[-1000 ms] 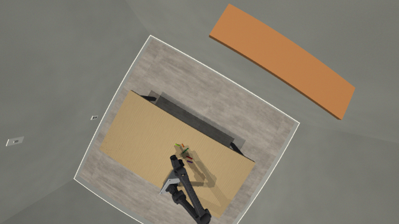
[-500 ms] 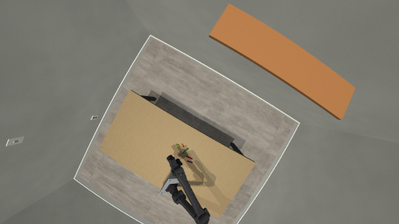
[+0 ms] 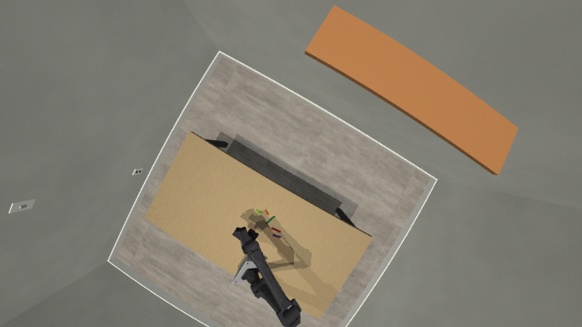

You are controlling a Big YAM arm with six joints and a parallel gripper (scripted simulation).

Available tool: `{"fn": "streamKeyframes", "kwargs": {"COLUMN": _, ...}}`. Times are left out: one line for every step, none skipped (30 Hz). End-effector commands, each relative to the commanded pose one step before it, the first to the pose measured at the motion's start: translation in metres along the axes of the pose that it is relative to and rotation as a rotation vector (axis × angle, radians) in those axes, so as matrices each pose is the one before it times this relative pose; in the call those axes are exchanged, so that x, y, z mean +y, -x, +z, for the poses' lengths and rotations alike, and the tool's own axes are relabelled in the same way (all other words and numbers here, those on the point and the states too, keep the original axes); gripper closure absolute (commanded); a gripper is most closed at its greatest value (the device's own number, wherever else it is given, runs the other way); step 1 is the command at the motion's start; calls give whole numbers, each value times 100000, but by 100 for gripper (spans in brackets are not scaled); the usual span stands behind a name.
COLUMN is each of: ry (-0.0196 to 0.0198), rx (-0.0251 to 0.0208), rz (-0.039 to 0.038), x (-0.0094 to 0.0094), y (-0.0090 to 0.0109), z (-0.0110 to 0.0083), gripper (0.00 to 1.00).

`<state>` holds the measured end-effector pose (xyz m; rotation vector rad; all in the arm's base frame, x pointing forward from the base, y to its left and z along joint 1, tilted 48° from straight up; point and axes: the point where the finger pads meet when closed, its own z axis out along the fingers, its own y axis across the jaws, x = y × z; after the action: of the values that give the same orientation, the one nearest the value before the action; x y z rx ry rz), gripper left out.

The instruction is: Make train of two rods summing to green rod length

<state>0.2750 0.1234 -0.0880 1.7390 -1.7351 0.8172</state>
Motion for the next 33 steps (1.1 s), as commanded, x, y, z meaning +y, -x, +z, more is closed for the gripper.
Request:
{"fn": "streamKeyframes", "kwargs": {"ry": -4835, "rx": -5250, "rz": -10935, "x": -1946, "y": 2983, "z": -1860, "gripper": 86}}
{"fn": "streamKeyframes", "kwargs": {"ry": 14, "rx": 42, "rz": -1153, "x": 52, "y": 118, "z": 25, "gripper": 86}}
{"fn": "streamKeyframes", "kwargs": {"ry": 1313, "rx": -6, "rz": 660, "x": -178, "y": -343, "z": 420, "gripper": 86}}
{"fn": "streamKeyframes", "kwargs": {"ry": 1082, "rx": -20, "rz": 820, "x": -158, "y": -312, "z": 341, "gripper": 86}}
{"fn": "streamKeyframes", "kwargs": {"ry": -560, "rx": -597, "rz": 609, "x": -197, "y": -143, "z": -301, "gripper": 86}}
{"fn": "streamKeyframes", "kwargs": {"ry": -1267, "rx": -798, "rz": 243, "x": -152, "y": 3, "z": -573, "gripper": 86}}
{"fn": "streamKeyframes", "kwargs": {"ry": 0, "rx": 0, "rz": 0, "x": 0, "y": 0, "z": 0, "gripper": 86}}
{"fn": "streamKeyframes", "kwargs": {"ry": 0, "rx": 0, "rz": 0, "x": 0, "y": 0, "z": 0, "gripper": 86}}
{"fn": "streamKeyframes", "kwargs": {"ry": -2024, "rx": -113, "rz": -1832, "x": 295, "y": 594, "z": -663, "gripper": 86}}
{"fn": "streamKeyframes", "kwargs": {"ry": -21, "rx": 17, "rz": 1, "x": -4, "y": -4, "z": -1, "gripper": 86}}
{"fn": "streamKeyframes", "kwargs": {"ry": 179, "rx": 20, "rz": 200, "x": -36, "y": -67, "z": 63, "gripper": 86}}
{"fn": "streamKeyframes", "kwargs": {"ry": 553, "rx": 18, "rz": 580, "x": -97, "y": -189, "z": 182, "gripper": 86}}
{"fn": "streamKeyframes", "kwargs": {"ry": 360, "rx": 18, "rz": 384, "x": -65, "y": -126, "z": 120, "gripper": 86}}
{"fn": "streamKeyframes", "kwargs": {"ry": 62, "rx": 5, "rz": 67, "x": -12, "y": -22, "z": 21, "gripper": 86}}
{"fn": "streamKeyframes", "kwargs": {"ry": -1, "rx": 0, "rz": -2, "x": 0, "y": 1, "z": 0, "gripper": 86}}
{"fn": "streamKeyframes", "kwargs": {"ry": 1, "rx": 0, "rz": 1, "x": 0, "y": 0, "z": 0, "gripper": 86}}
{"fn": "streamKeyframes", "kwargs": {"ry": 17, "rx": 8, "rz": 6, "x": 0, "y": -3, "z": 9, "gripper": 86}}
{"fn": "streamKeyframes", "kwargs": {"ry": 112, "rx": 55, "rz": 36, "x": -1, "y": -19, "z": 62, "gripper": 86}}
{"fn": "streamKeyframes", "kwargs": {"ry": 290, "rx": 140, "rz": 97, "x": -2, "y": -49, "z": 158, "gripper": 86}}
{"fn": "streamKeyframes", "kwargs": {"ry": 532, "rx": 255, "rz": 176, "x": -3, "y": -90, "z": 289, "gripper": 86}}
{"fn": "streamKeyframes", "kwargs": {"ry": 725, "rx": 392, "rz": 167, "x": 14, "y": -106, "z": 416, "gripper": 86}}
{"fn": "streamKeyframes", "kwargs": {"ry": 414, "rx": 551, "rz": -369, "x": 116, "y": 44, "z": 392, "gripper": 86}}
{"fn": "streamKeyframes", "kwargs": {"ry": 266, "rx": 519, "rz": -379, "x": 106, "y": 46, "z": 382, "gripper": 86}}
{"fn": "streamKeyframes", "kwargs": {"ry": 0, "rx": 0, "rz": 0, "x": 0, "y": 0, "z": 0, "gripper": 86}}
{"fn": "streamKeyframes", "kwargs": {"ry": 0, "rx": 0, "rz": 0, "x": 0, "y": 0, "z": 0, "gripper": 86}}
{"fn": "streamKeyframes", "kwargs": {"ry": -2326, "rx": 36, "rz": -2333, "x": 388, "y": 734, "z": -515, "gripper": 86}}
{"fn": "streamKeyframes", "kwargs": {"ry": 2045, "rx": 1049, "rz": 142, "x": 561, "y": -675, "z": 1047, "gripper": 86}}
{"fn": "streamKeyframes", "kwargs": {"ry": 2912, "rx": 1596, "rz": -418, "x": 1071, "y": -892, "z": 1388, "gripper": 86}}
{"fn": "streamKeyframes", "kwargs": {"ry": 81, "rx": 85, "rz": -77, "x": 61, "y": -28, "z": 364, "gripper": 86}}
{"fn": "streamKeyframes", "kwargs": {"ry": 7, "rx": 12, "rz": -4, "x": 6, "y": -6, "z": 364, "gripper": 86}}
{"fn": "streamKeyframes", "kwargs": {"ry": 8, "rx": 12, "rz": -5, "x": 5, "y": -6, "z": 394, "gripper": 86}}
{"fn": "streamKeyframes", "kwargs": {"ry": 9, "rx": 13, "rz": -5, "x": 6, "y": -6, "z": 418, "gripper": 86}}
{"fn": "streamKeyframes", "kwargs": {"ry": 9, "rx": 14, "rz": -6, "x": 7, "y": -7, "z": 438, "gripper": 86}}
